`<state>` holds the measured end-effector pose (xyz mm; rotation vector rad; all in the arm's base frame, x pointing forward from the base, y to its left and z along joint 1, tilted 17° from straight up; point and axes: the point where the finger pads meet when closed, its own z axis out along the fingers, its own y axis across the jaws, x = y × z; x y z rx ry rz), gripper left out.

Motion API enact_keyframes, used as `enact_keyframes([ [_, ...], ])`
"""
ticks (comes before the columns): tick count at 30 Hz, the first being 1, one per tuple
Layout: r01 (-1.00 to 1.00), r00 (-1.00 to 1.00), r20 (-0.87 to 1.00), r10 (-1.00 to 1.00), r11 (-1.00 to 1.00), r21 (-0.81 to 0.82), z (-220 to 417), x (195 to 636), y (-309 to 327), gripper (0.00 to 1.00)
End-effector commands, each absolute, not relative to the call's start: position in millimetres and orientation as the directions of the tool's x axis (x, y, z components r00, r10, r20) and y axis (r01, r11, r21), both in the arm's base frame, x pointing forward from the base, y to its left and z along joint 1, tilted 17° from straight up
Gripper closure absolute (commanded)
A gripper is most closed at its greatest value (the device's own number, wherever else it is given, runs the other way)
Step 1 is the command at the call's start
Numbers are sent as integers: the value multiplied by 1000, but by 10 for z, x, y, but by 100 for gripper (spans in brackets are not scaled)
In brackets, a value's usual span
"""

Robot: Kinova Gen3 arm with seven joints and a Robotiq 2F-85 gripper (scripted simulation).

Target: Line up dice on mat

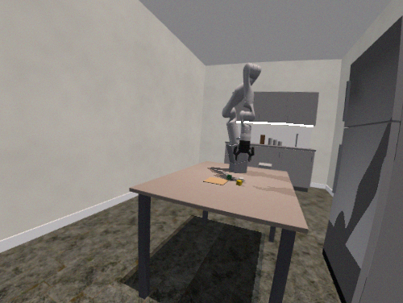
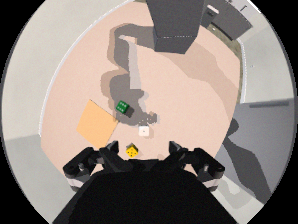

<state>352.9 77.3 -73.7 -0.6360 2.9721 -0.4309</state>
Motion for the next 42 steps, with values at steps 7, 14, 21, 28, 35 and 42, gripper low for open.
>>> enact_keyframes([
  [7, -308, -942, -43, -333, 910, -278, -768, 3547, 791, 0],
  [14, -14, -990, -134, -47, 971, -237, -874, 3596, 816, 0],
  [21, 292, -945, -205, 255, 940, -176, -972, 3632, 810, 0],
  [28, 676, -723, -265, 638, 733, -76, -1094, 3643, 753, 0],
  [35, 850, -509, -281, 814, 527, -15, -1160, 3619, 695, 0],
  [42, 905, -405, -284, 869, 425, 9, -1187, 3600, 666, 0],
])
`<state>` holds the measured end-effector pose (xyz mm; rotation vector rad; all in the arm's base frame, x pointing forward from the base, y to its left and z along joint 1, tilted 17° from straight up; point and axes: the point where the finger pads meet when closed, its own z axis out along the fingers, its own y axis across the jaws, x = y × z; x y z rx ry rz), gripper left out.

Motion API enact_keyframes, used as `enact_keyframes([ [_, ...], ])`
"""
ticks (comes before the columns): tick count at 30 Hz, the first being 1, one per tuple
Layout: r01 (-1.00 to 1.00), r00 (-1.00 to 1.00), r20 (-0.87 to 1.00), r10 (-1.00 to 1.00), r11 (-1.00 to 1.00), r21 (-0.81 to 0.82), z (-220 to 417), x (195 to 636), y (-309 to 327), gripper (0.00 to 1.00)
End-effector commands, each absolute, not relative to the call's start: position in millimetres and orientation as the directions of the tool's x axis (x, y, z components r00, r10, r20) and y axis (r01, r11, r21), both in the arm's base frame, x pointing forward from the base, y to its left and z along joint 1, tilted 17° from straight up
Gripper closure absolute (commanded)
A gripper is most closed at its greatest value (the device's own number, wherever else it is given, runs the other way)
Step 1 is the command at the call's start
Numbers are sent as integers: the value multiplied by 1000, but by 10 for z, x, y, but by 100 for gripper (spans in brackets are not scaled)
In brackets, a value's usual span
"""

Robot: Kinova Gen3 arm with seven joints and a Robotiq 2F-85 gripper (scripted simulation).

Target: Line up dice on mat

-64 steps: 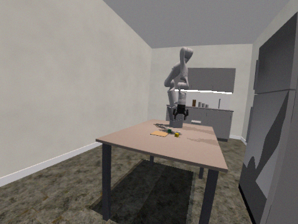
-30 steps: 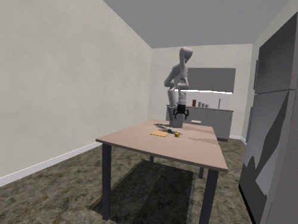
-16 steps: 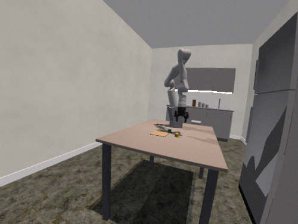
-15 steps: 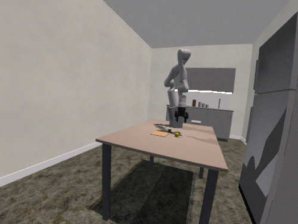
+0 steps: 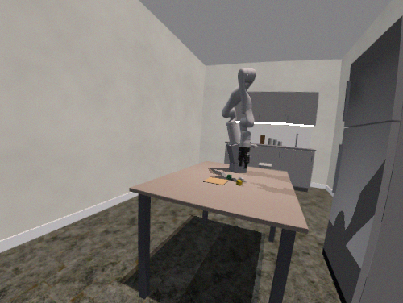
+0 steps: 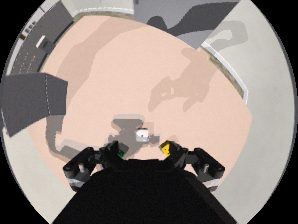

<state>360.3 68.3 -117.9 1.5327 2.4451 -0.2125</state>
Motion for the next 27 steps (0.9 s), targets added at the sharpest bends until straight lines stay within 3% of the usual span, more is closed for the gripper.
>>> enact_keyframes([
  [1, 908, -400, -284, 871, 420, 10, -1188, 3599, 665, 0],
  [4, 909, -396, -284, 873, 416, 11, -1189, 3599, 664, 0],
  [5, 909, -396, -284, 873, 416, 11, -1189, 3599, 664, 54],
  [27, 909, -396, -284, 873, 416, 11, -1189, 3599, 664, 54],
])
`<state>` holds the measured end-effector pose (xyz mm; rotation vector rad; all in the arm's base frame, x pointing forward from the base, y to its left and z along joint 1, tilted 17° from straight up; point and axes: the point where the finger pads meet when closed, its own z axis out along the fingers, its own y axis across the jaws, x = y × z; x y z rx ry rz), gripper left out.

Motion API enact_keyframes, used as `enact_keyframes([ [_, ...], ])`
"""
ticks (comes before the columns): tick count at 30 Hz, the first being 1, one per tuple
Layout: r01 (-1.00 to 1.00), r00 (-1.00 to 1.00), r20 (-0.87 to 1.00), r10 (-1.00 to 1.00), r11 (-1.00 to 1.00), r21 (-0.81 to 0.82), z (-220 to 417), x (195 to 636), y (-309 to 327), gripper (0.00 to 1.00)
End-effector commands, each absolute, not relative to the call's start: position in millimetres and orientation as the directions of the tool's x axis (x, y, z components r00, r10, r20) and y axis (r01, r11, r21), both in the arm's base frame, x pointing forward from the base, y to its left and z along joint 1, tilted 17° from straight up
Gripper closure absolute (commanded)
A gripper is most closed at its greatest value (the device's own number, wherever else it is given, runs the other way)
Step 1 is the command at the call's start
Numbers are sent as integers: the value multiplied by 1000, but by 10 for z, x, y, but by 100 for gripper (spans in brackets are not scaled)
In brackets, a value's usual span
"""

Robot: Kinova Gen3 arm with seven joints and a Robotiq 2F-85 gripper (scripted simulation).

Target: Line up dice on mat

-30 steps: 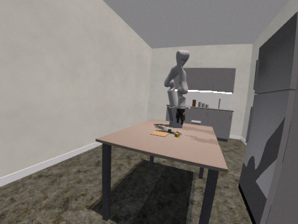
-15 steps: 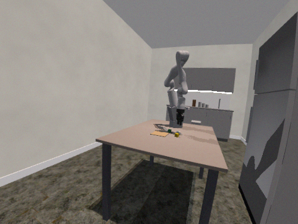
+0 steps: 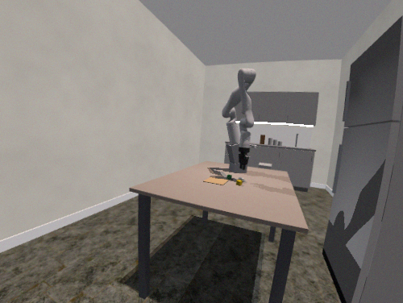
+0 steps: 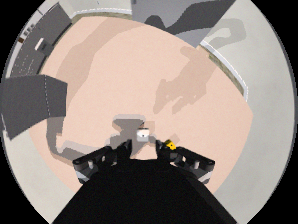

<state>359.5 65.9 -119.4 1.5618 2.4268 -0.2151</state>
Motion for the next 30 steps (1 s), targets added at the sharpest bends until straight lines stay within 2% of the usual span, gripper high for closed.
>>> enact_keyframes([
  [1, 909, -396, -284, 873, 416, 11, -1189, 3599, 664, 54],
  [30, 909, -396, -284, 873, 416, 12, -1233, 3602, 651, 54],
])
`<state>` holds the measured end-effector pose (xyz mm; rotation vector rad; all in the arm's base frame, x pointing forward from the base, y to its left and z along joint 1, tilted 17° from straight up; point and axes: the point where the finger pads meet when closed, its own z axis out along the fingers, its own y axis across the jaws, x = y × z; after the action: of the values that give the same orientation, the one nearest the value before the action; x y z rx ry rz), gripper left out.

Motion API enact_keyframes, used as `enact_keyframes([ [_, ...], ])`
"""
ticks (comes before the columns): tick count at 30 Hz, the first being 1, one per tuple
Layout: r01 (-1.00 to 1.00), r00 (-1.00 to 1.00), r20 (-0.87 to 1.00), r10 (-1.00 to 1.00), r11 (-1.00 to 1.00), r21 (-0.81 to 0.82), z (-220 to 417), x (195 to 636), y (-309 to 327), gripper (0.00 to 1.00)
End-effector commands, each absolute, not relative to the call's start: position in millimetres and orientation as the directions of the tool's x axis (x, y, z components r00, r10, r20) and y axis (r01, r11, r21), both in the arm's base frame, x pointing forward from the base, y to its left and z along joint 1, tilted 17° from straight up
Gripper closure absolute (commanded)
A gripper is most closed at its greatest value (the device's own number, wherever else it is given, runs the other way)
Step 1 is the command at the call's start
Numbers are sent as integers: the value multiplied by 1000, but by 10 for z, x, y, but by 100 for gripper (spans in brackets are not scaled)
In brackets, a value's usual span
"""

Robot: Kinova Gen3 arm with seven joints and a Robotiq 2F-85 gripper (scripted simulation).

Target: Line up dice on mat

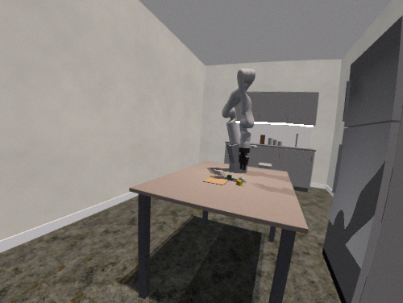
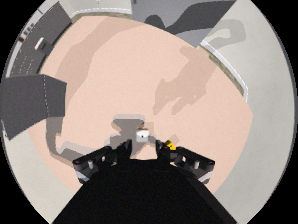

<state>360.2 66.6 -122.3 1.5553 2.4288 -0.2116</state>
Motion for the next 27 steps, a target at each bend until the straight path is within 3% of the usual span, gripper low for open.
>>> enact_keyframes([
  [1, 909, -396, -284, 873, 416, 12, -1241, 3603, 649, 54],
  [27, 909, -396, -284, 873, 416, 12, -1557, 3632, 557, 54],
])
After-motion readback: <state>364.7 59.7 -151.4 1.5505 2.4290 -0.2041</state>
